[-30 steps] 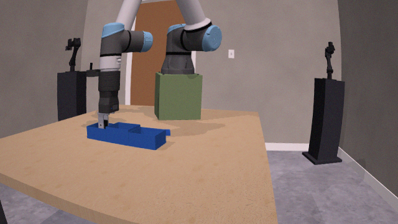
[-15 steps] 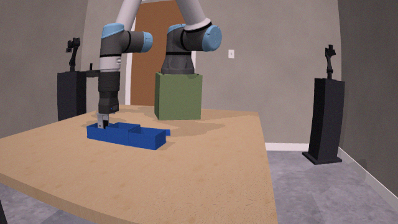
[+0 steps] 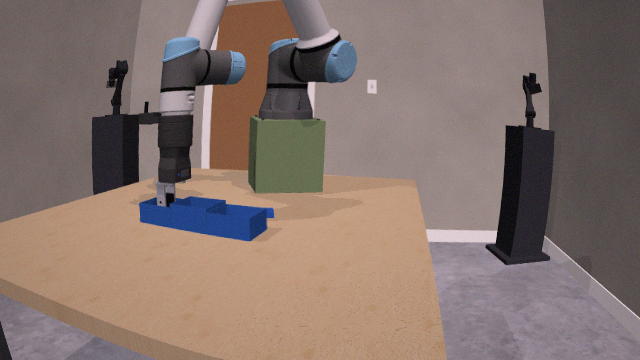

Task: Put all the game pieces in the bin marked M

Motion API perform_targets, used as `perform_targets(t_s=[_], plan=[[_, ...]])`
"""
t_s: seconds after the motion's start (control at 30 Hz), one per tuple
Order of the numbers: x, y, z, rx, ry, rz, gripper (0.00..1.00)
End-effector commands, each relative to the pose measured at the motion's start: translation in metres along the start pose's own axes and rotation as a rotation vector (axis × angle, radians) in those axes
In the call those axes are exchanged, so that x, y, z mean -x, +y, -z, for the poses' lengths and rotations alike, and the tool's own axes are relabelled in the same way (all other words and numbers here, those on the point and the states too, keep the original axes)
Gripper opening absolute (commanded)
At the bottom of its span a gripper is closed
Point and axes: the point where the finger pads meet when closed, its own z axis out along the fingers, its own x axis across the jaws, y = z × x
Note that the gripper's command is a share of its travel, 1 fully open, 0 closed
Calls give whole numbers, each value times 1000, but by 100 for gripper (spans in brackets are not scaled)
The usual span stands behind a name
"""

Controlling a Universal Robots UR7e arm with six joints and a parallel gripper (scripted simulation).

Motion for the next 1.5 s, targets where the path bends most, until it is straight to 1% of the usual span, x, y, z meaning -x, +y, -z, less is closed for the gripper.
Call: perform_targets(t_s=[0.0, 0.73, 0.83, 0.97, 1.0, 1.3, 1.33, 1.4, 1.47], plan=[[0, 0, 3, -1, -1, 0, 65], [0, 0, 30, -1, -2, 0, 65], [0, 0, 30, -1, -2, 0, 65], [0, 0, 50, -1, -2, 0, 65], [0, 0, 52, -1, -2, 0, 65], [0, 0, 52, -1, -2, 0, 65], [-8, -2, 53, -1, -1, -50, 64], [-8, -2, 53, -1, -1, -50, 64], [-24, -5, 54, -1, -1, -150, 64]])
